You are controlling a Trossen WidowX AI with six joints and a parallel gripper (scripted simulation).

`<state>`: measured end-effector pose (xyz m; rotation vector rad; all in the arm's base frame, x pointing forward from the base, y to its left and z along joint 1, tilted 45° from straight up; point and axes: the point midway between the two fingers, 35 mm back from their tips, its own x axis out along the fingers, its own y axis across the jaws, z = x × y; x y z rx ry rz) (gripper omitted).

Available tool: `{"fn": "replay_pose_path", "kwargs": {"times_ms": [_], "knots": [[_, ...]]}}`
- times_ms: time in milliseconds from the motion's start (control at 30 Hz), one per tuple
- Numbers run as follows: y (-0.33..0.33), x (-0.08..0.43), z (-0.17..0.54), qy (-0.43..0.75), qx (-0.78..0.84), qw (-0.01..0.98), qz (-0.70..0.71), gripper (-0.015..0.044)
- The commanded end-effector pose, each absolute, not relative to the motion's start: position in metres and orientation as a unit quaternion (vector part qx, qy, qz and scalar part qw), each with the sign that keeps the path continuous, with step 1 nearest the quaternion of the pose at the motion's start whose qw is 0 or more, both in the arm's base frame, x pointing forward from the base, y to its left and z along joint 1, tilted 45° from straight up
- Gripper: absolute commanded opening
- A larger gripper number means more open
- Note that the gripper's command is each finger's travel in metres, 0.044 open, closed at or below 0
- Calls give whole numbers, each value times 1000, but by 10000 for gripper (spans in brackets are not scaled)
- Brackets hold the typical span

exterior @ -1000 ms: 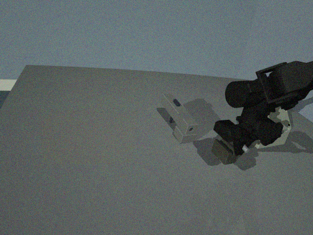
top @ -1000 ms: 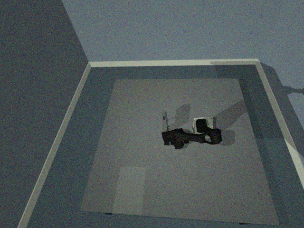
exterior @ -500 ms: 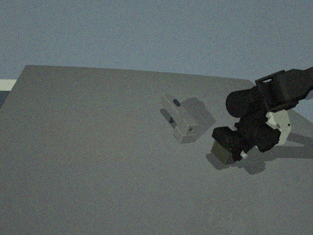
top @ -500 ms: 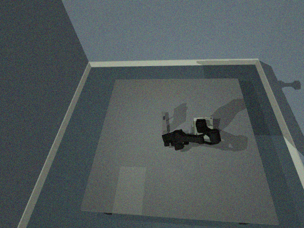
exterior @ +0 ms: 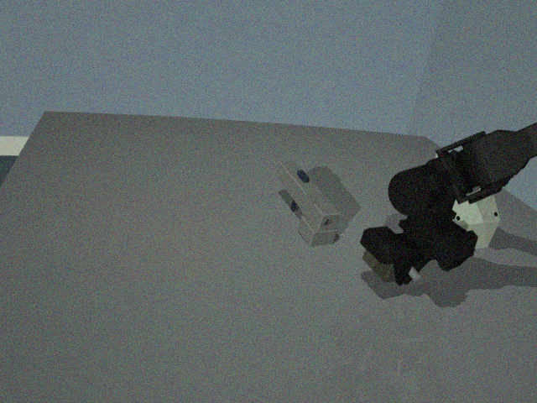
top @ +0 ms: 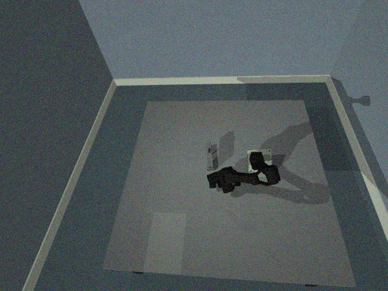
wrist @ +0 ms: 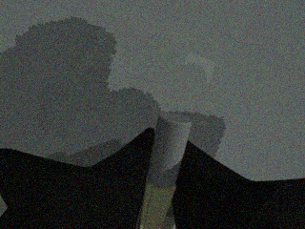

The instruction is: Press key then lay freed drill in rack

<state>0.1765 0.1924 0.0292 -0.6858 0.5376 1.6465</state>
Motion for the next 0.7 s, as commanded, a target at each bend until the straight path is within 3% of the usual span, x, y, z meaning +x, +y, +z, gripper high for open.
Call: {"fn": "replay_pose_path", "kwargs": {"times_ms": [0,667], "knots": [[195,175,23,234,-297,594,710,0],[194,174,20,234,-297,594,710,0]]}}
